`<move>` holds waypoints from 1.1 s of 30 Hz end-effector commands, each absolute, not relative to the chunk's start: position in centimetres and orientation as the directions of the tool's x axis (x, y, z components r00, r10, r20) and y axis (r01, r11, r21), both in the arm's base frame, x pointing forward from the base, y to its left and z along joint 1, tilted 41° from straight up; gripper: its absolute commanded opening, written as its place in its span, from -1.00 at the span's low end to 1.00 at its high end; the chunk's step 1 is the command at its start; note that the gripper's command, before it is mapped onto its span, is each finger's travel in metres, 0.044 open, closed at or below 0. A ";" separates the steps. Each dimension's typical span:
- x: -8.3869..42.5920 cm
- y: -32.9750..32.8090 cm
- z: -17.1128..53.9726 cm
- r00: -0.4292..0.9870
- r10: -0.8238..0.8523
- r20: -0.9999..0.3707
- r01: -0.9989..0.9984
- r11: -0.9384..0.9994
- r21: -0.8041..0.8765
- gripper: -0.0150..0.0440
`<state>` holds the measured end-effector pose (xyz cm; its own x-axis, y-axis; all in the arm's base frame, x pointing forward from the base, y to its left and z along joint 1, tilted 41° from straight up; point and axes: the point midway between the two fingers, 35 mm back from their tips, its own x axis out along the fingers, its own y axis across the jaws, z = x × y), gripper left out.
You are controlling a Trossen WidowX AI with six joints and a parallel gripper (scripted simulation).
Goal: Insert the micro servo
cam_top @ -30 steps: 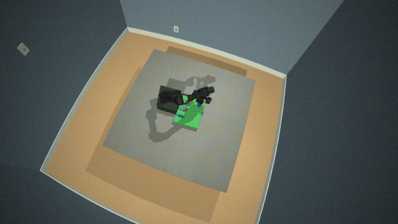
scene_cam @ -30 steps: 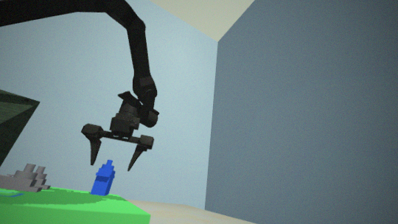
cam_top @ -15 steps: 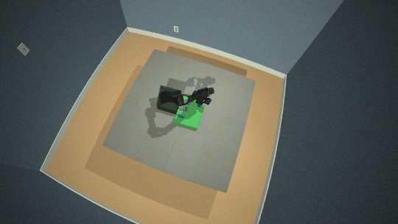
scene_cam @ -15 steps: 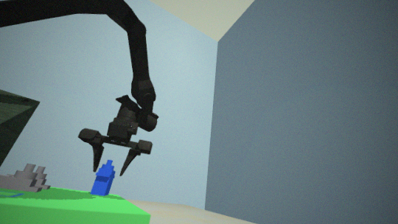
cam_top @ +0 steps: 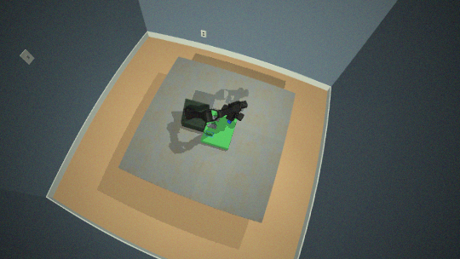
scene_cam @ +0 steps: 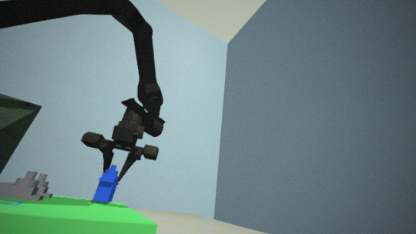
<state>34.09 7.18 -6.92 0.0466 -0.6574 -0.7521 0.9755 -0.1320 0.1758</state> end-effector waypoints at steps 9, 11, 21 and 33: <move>33.7 8.6 -4.9 0.060 -0.651 -0.757 0.974 -0.128 0.188 -0.49; 33.6 8.6 -4.9 0.060 -0.651 -0.757 0.974 -0.128 0.188 -0.49; 30.1 8.8 -5.4 0.059 -0.650 -0.758 0.974 -0.128 0.186 -0.49; 29.6 6.1 -3.2 0.058 -0.652 -0.756 0.974 -0.128 0.185 -0.49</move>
<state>29.35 7.31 -4.40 0.0489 -0.6504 -0.7580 0.9758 -0.1308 0.1751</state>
